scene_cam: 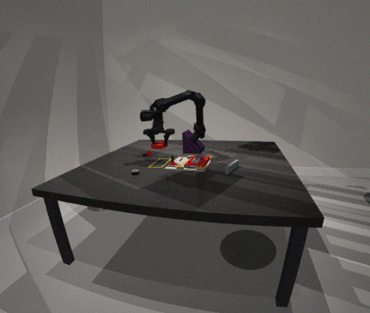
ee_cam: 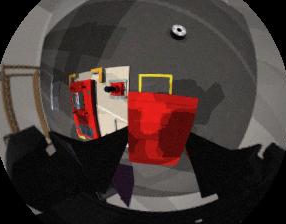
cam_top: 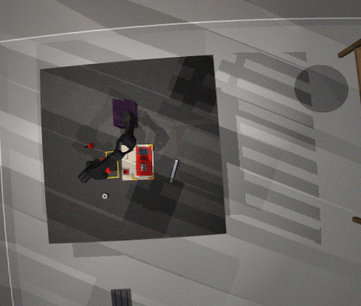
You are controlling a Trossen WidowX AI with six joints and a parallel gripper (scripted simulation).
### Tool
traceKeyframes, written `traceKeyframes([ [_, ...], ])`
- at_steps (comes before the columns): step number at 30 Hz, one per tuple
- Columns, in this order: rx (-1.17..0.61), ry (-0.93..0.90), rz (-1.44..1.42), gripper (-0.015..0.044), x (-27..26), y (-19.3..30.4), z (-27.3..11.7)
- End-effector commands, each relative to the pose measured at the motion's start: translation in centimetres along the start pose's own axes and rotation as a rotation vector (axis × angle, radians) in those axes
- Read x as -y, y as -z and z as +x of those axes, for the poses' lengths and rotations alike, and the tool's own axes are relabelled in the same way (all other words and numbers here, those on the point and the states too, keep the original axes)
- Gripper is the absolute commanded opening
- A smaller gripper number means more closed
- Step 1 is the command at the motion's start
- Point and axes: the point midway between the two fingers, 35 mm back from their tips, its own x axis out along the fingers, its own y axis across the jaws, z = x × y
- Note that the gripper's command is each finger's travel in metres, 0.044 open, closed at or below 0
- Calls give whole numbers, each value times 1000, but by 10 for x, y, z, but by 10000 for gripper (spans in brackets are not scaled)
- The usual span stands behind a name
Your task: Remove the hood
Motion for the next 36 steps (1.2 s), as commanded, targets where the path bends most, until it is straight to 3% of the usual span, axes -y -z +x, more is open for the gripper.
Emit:
traceKeyframes([
  [1,-4,1,-8,0,2,0,3],
  [36,-3,1,-8,0,3,-2,37],
])
